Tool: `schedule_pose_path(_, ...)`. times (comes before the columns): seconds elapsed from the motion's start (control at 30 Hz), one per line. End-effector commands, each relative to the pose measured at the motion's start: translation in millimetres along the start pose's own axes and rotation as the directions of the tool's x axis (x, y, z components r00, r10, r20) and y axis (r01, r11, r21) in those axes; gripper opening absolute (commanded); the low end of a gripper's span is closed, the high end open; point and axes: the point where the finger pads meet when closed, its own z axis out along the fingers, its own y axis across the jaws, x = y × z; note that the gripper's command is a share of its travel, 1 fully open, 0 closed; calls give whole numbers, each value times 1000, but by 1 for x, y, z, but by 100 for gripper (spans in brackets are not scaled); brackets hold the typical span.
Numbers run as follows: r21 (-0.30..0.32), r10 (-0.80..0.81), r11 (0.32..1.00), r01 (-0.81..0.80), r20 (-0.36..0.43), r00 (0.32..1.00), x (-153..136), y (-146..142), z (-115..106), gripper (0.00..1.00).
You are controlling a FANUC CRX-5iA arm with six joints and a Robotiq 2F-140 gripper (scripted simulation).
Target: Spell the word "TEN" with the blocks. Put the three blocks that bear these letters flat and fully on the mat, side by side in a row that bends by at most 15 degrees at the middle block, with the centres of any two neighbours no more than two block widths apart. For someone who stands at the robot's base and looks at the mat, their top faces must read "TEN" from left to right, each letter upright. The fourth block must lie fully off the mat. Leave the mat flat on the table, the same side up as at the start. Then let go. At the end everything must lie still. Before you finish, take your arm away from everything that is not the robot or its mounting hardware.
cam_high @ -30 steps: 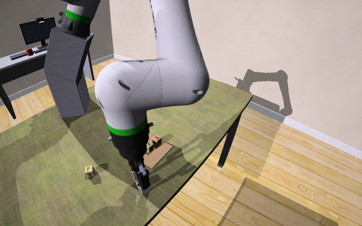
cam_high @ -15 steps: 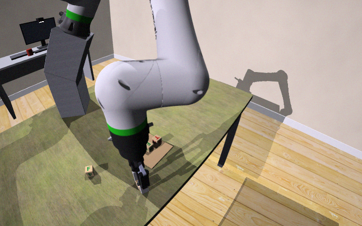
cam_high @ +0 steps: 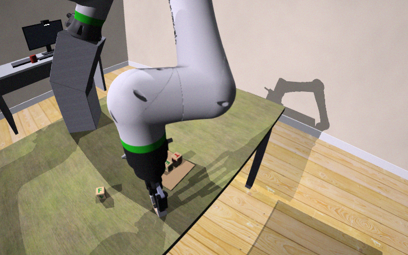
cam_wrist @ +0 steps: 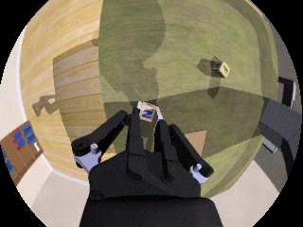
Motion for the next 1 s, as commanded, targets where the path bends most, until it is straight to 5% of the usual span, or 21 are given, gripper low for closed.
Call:
schedule_pose_path(0.0,0,0,1000,0,0,1000,0,0,0,16)
schedule_pose_path(0.67,0,0,1000,0,0,1000,0,0,-1,16)
schedule_pose_path(0.97,0,0,1000,0,0,1000,0,0,-27,16)
